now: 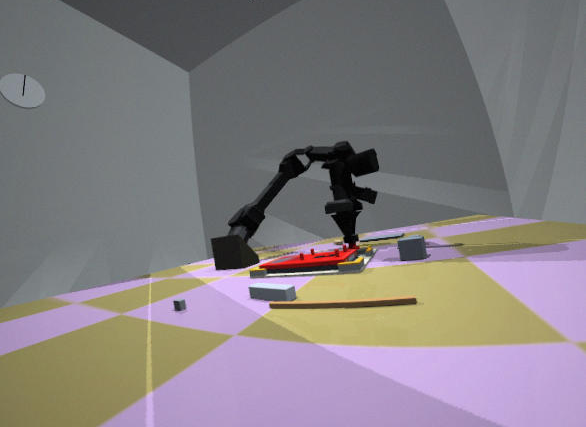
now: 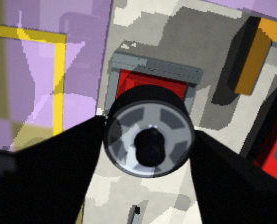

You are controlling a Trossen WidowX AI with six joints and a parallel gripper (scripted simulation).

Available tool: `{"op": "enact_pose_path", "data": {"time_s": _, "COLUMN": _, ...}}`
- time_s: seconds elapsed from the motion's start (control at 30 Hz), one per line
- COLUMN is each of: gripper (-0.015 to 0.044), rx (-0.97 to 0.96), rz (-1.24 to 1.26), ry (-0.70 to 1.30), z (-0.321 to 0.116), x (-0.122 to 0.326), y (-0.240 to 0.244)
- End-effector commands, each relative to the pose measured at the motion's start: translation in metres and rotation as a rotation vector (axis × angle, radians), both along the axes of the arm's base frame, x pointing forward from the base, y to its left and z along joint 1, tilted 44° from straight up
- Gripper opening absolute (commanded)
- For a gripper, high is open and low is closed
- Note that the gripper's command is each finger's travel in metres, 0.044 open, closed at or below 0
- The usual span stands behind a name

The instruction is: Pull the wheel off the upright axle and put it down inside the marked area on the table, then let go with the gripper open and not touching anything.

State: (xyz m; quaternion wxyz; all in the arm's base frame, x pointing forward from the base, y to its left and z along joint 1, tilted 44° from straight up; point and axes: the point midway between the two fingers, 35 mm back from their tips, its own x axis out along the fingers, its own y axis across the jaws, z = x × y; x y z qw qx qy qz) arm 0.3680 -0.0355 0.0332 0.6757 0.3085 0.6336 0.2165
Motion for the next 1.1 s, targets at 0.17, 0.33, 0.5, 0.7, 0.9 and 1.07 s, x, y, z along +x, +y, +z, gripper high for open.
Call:
{"op": "enact_pose_path", "data": {"time_s": 0.17, "gripper": 0.0000, "rx": -0.003, "rz": -0.014, "ry": -0.007, "z": 0.0076, "x": -0.0004, "y": -0.0089}}
{"op": "enact_pose_path", "data": {"time_s": 0.33, "gripper": 0.0000, "rx": -0.002, "rz": -0.014, "ry": -0.007, "z": 0.0088, "x": -0.0006, "y": -0.0101}}
{"op": "enact_pose_path", "data": {"time_s": 0.5, "gripper": 0.0000, "rx": -0.002, "rz": -0.015, "ry": -0.006, "z": 0.0100, "x": -0.0008, "y": -0.0112}}
{"op": "enact_pose_path", "data": {"time_s": 0.7, "gripper": 0.0000, "rx": -0.002, "rz": -0.015, "ry": -0.006, "z": 0.0113, "x": -0.0011, "y": -0.0126}}
{"op": "enact_pose_path", "data": {"time_s": 0.9, "gripper": 0.0000, "rx": -0.002, "rz": -0.016, "ry": -0.006, "z": 0.0127, "x": -0.0014, "y": -0.0140}}
{"op": "enact_pose_path", "data": {"time_s": 1.07, "gripper": 0.0000, "rx": -0.002, "rz": -0.017, "ry": -0.006, "z": 0.0139, "x": -0.0017, "y": -0.0151}}
